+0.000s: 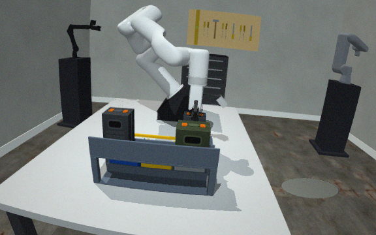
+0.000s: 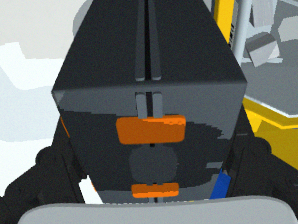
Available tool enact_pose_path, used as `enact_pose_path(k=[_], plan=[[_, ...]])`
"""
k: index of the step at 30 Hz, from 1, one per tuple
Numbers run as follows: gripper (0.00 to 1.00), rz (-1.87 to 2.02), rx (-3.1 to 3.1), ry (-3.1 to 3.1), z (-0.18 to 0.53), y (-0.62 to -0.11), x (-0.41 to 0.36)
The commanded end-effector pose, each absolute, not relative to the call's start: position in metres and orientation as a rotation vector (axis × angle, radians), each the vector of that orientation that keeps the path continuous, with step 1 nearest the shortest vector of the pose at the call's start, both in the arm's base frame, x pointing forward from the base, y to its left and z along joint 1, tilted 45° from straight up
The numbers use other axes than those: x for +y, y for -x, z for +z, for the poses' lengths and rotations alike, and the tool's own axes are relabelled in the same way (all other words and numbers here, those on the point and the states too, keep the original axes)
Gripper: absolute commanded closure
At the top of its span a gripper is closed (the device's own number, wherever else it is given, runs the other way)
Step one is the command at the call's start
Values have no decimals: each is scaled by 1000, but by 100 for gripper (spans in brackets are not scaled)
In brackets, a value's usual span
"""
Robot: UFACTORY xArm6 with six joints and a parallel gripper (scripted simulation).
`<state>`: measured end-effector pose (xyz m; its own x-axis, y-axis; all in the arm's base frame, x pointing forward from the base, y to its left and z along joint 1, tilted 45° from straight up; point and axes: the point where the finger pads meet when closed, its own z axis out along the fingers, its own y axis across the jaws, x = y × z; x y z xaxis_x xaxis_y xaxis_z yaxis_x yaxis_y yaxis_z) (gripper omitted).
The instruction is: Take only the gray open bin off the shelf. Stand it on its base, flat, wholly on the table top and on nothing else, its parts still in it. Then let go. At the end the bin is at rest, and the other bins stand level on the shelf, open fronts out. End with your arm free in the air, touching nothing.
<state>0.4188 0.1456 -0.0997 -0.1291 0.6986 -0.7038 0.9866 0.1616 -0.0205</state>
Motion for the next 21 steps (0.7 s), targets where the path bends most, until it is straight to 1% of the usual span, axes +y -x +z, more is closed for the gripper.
enact_pose_path(k=[1, 7, 12, 21], plan=[[100, -672, 1893, -1594, -99, -420, 148], [100, -672, 1893, -1594, -99, -420, 148], [100, -672, 1893, -1594, -71, -420, 119], [100, -672, 1893, -1594, -71, -420, 119]])
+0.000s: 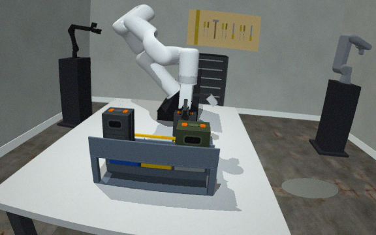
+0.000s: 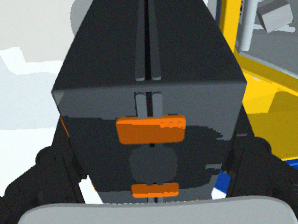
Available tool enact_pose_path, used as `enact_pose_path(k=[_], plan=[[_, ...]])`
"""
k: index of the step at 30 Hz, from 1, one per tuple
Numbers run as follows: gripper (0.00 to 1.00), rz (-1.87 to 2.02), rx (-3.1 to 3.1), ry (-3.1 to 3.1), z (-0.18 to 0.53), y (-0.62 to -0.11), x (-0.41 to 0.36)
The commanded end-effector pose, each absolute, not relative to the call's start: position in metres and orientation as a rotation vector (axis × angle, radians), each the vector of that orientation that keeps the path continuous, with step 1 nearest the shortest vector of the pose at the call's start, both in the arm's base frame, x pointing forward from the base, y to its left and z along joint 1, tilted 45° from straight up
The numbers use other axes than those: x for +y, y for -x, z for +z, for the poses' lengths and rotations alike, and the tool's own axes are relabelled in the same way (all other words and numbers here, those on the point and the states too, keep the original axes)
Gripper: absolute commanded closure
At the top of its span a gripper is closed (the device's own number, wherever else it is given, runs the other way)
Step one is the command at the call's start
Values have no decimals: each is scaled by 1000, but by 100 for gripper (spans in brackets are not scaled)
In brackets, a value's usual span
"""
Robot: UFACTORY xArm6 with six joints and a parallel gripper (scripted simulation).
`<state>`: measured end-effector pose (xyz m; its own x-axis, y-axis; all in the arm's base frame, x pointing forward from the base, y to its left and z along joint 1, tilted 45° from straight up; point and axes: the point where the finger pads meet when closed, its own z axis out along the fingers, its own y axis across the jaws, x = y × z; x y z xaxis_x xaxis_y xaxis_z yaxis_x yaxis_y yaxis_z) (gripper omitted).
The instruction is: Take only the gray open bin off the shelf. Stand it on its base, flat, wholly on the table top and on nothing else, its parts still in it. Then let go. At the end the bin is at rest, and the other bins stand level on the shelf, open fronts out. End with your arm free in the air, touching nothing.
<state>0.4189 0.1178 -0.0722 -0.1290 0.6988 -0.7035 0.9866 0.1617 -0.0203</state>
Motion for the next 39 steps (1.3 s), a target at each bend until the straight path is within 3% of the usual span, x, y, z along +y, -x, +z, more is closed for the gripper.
enact_pose_path(k=[1, 39], plan=[[100, -672, 1893, -1594, -71, -420, 119], [100, -673, 1893, -1594, -5, -420, 51]])
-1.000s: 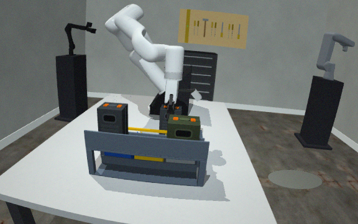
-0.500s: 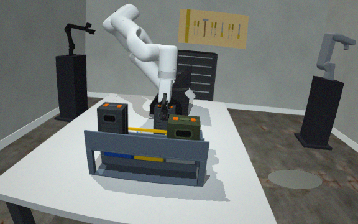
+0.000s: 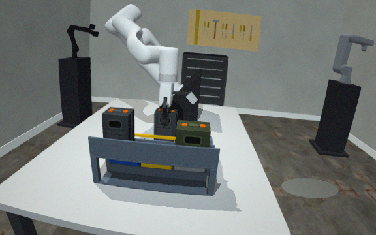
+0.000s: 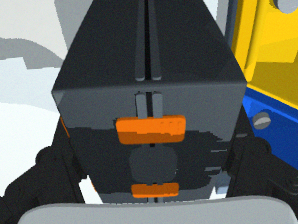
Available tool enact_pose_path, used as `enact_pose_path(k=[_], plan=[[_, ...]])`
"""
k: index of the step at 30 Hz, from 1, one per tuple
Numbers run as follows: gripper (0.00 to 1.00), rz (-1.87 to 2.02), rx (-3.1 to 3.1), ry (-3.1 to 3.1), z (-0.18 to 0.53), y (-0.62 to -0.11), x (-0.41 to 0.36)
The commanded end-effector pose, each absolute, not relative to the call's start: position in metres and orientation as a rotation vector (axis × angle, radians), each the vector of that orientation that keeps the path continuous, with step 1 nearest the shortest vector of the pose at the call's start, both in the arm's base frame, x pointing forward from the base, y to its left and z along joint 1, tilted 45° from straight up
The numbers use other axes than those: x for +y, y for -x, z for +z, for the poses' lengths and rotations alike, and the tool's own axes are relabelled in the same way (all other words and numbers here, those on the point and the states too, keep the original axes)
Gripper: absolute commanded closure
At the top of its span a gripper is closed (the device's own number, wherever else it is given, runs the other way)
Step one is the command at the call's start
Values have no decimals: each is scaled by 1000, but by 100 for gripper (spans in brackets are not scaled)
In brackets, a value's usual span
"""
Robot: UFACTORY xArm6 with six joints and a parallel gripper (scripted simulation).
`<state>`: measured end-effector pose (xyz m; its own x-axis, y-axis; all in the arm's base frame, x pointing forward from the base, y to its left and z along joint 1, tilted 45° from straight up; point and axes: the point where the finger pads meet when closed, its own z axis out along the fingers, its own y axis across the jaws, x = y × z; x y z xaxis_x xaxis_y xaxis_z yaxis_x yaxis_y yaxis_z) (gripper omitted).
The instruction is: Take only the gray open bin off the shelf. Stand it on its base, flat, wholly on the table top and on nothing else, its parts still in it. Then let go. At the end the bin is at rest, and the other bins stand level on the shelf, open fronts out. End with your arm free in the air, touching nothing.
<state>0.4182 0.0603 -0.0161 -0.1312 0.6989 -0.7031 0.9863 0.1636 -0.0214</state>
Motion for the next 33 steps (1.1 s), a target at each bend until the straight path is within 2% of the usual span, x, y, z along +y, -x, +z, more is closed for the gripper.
enact_pose_path(k=[1, 15, 20, 33], plan=[[100, -673, 1893, -1594, 1, -420, 45], [100, -672, 1893, -1594, 12, -420, 34], [100, -673, 1893, -1594, 50, -420, -5], [100, -673, 1893, -1593, 55, -420, -10]])
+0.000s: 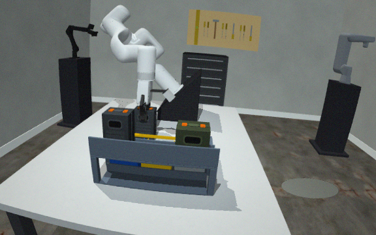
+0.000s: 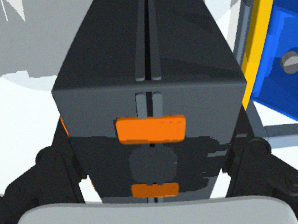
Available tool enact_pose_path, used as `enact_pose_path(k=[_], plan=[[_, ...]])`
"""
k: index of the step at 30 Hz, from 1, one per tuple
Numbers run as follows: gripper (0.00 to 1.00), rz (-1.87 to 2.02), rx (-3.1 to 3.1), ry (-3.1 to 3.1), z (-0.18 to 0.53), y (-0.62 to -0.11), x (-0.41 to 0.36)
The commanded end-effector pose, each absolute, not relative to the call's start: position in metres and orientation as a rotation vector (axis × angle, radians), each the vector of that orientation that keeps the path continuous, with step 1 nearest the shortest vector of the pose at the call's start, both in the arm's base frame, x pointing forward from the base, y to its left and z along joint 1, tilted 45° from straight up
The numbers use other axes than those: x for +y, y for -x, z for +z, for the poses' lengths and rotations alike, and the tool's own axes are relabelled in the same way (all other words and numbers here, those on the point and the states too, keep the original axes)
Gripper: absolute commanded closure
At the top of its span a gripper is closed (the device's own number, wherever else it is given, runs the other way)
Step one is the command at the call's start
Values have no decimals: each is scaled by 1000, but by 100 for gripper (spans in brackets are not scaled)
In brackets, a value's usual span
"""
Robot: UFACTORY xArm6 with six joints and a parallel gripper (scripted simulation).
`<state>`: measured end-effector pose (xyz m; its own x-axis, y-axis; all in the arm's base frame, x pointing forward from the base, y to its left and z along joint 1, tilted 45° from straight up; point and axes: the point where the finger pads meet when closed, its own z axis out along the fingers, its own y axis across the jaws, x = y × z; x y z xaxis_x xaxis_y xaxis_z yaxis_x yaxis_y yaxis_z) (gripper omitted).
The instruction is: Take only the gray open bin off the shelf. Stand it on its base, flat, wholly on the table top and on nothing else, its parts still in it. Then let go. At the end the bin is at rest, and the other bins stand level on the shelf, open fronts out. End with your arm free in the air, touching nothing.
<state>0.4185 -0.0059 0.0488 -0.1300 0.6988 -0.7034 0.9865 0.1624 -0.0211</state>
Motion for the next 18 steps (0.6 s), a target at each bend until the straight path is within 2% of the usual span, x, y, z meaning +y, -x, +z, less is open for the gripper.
enact_pose_path(k=[1, 18], plan=[[100, -673, 1893, -1593, 61, -420, -16], [100, -674, 1893, -1593, 74, -420, -29]])
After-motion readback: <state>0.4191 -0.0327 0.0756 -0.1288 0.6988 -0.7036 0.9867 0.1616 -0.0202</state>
